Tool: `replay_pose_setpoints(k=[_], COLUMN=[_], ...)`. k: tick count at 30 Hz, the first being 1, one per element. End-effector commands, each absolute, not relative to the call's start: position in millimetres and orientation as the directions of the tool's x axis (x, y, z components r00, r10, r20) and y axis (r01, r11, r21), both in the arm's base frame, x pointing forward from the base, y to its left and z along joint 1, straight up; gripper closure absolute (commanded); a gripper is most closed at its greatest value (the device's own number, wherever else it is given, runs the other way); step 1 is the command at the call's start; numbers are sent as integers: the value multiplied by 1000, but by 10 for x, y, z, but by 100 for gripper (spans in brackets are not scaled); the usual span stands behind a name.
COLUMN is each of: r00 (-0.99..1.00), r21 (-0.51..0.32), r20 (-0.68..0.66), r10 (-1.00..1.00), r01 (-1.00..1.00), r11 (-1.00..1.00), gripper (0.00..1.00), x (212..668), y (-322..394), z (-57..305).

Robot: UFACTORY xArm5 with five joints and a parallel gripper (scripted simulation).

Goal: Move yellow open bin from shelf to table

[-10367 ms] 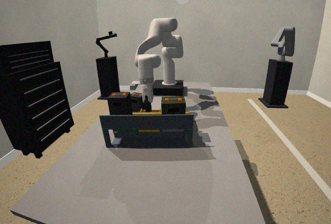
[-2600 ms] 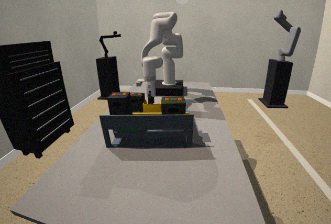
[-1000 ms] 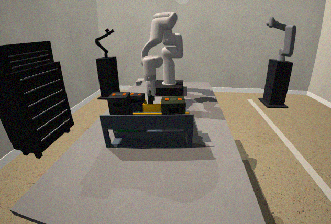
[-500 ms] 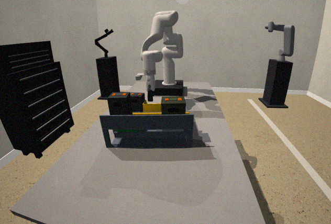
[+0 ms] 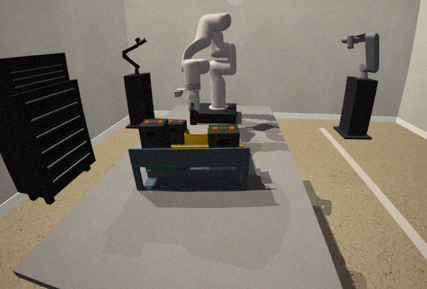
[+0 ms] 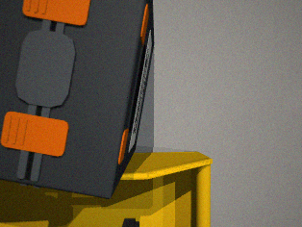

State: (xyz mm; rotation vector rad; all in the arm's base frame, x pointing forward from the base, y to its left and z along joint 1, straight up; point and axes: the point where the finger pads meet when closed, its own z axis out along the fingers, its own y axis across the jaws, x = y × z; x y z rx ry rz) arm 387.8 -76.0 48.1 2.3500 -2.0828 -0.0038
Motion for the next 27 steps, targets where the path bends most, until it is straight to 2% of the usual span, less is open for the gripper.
replay_pose_setpoints(k=[1, 16, 27], r00=[120, 120, 120], r21=[0, 0, 3], r20=[0, 0, 5], r10=[-993, -993, -993], r01=[-993, -993, -993], r11=[-120, -120, -120], gripper=[66, 66, 66], x=[3887, 3887, 4113], y=[-761, -761, -705], z=[481, 481, 565])
